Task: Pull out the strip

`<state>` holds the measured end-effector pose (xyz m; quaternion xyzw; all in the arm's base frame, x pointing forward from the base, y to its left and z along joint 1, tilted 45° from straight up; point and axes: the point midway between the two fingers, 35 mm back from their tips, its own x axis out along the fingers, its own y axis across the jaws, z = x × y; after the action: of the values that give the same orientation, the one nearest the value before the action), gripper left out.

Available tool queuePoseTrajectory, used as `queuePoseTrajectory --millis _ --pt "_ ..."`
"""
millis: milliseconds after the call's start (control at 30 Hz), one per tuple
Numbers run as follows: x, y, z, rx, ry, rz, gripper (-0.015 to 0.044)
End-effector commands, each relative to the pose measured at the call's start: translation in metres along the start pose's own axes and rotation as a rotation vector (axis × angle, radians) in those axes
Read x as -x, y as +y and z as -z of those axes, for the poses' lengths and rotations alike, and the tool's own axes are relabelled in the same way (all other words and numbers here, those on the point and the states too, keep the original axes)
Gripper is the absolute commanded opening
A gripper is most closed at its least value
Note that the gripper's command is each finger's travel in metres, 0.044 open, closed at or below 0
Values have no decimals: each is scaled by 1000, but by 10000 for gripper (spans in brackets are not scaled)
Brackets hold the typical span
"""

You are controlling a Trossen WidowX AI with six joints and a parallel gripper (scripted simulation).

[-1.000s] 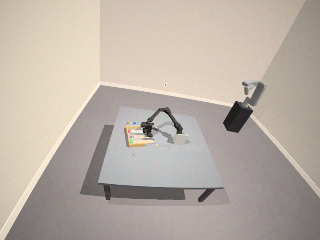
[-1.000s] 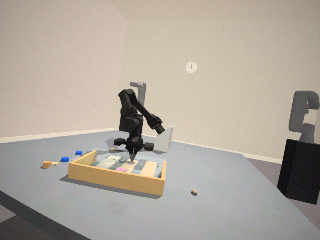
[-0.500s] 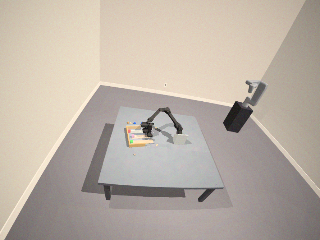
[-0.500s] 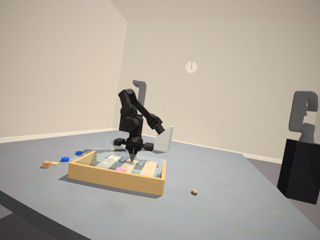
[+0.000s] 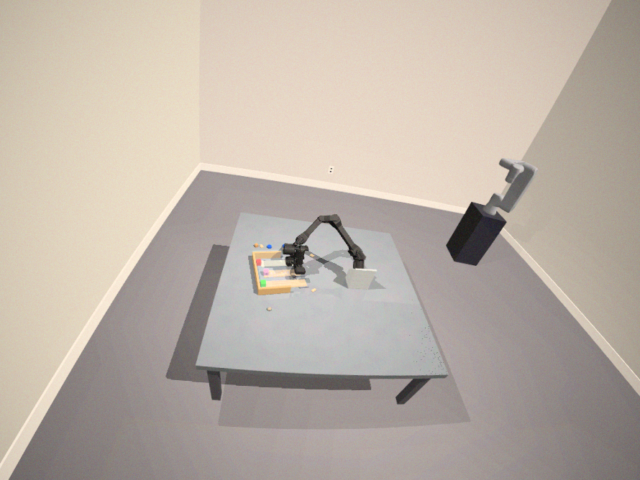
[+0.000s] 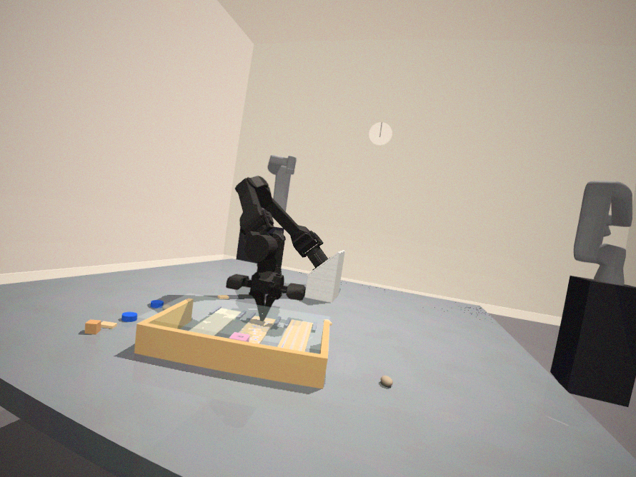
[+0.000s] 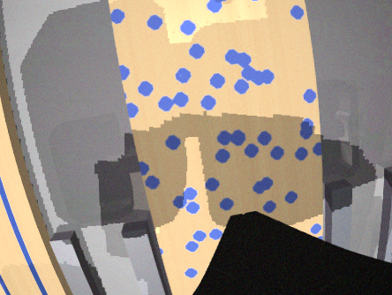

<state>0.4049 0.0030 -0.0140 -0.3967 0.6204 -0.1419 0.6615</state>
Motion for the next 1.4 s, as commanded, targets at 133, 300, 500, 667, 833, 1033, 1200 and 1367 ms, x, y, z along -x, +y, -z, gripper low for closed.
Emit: queuePoseTrajectory --millis 133,300,500,667,833,1033,1200,1367 --pt "-2 0 14 9 10 0 0" --pt "-3 0 22 9 10 0 0" --pt "-3 0 31 9 10 0 0" --pt "-3 0 39 10 11 0 0" --pt "-3 0 47 10 11 0 0" --pt "-4 0 56 10 11 0 0" --pt "-4 0 64 11 12 0 0" --pt "-4 0 71 11 12 0 0"
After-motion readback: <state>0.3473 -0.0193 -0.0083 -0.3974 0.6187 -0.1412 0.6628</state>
